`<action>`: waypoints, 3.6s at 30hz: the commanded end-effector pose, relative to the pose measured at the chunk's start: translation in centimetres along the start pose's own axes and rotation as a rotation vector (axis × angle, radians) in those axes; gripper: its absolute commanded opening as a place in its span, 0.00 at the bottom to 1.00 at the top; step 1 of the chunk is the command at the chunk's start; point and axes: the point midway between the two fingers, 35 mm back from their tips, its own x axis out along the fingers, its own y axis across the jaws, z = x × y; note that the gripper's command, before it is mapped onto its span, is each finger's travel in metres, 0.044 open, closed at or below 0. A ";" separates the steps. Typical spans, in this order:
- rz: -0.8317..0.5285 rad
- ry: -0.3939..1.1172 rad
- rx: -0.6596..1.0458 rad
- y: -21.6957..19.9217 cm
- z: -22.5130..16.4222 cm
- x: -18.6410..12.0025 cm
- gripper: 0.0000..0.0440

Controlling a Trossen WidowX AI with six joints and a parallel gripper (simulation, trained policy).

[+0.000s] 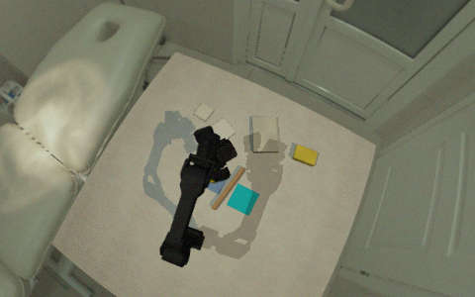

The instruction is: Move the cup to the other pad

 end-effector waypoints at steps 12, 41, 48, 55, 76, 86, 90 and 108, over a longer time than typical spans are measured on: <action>-0.190 0.123 0.110 -1.9 -1.9 1.7 0.31; -0.646 0.303 0.173 -9.0 -6.1 5.5 0.35; -0.720 0.313 0.192 -10.6 -7.1 6.6 0.37; -0.776 0.316 0.208 -12.0 -8.1 7.8 0.39; -0.846 0.342 0.169 -16.3 -11.2 12.1 0.41; -0.819 0.350 0.111 -17.3 -11.5 12.9 0.06; -0.807 0.346 0.109 -17.2 -11.2 12.4 0.04; -0.749 0.293 0.217 -16.4 -8.7 8.7 0.07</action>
